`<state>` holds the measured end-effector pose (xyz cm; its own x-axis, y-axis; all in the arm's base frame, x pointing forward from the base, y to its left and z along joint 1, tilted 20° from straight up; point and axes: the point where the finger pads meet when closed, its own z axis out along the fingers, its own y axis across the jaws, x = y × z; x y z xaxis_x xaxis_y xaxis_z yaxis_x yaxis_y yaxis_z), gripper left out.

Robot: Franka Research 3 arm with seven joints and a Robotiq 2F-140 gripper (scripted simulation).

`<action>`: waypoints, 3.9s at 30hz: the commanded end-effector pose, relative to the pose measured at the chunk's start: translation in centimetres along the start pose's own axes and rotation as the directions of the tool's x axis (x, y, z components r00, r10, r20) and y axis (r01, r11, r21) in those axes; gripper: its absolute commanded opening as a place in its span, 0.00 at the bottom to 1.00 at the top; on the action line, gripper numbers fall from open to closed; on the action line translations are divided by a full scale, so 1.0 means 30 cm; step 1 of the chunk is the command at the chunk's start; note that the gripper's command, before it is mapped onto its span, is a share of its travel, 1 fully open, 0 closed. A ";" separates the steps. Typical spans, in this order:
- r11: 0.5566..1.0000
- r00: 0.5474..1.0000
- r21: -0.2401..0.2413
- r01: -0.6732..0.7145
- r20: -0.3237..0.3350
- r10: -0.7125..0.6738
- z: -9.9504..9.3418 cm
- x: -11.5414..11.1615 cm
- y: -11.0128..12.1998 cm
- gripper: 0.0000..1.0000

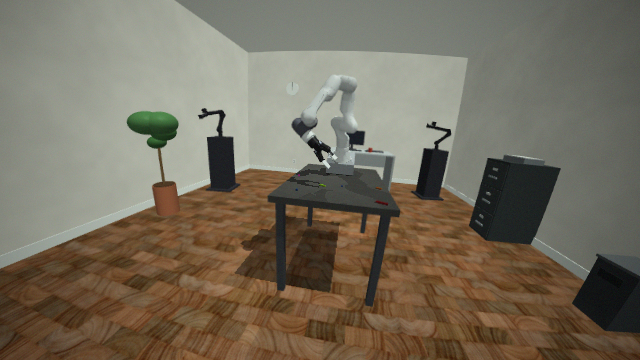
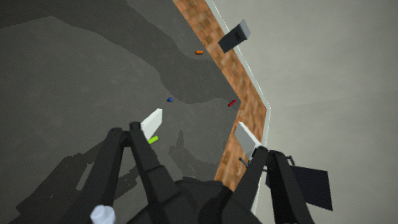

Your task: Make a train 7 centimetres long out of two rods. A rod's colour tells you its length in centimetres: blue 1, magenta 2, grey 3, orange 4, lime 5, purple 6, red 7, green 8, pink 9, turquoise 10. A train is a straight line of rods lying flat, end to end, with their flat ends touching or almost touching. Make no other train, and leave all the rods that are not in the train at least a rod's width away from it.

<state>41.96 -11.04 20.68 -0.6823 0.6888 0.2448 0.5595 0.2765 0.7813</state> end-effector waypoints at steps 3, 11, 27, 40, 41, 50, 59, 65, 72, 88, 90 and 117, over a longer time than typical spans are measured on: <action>1.000 1.000 0.000 0.000 0.000 0.000 0.000 0.000 0.000 1.00; 1.000 1.000 0.000 0.000 0.000 0.000 0.000 0.000 0.000 1.00; 0.987 0.992 0.161 0.022 0.118 -0.041 -0.201 -0.124 -0.256 1.00; 0.944 0.966 0.328 0.023 0.236 -0.106 -0.415 -0.264 -0.530 1.00; 0.940 0.963 0.341 0.022 0.244 -0.111 -0.432 -0.274 -0.552 1.00; 0.899 0.939 0.438 0.010 0.304 -0.159 -0.563 -0.355 -0.717 1.00; 0.843 0.905 0.537 -0.013 0.365 -0.218 -0.707 -0.447 -0.902 1.00; 0.802 0.881 0.596 -0.034 0.397 -0.258 -0.799 -0.504 -1.018 1.00; 0.775 0.867 0.630 -0.048 0.412 -0.281 -0.853 -0.534 -1.088 1.00; 0.775 0.867 0.630 -0.048 0.412 -0.281 -0.853 -0.534 -1.088 1.00; 0.775 0.867 0.630 -0.048 0.412 -0.281 -0.853 -0.534 -1.088 1.00; 0.775 0.867 0.630 -0.048 0.412 -0.281 -0.853 -0.534 -1.088 1.00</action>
<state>22.61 -48.12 5.96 -0.5528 0.7976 -0.2412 0.7642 0.6007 0.2350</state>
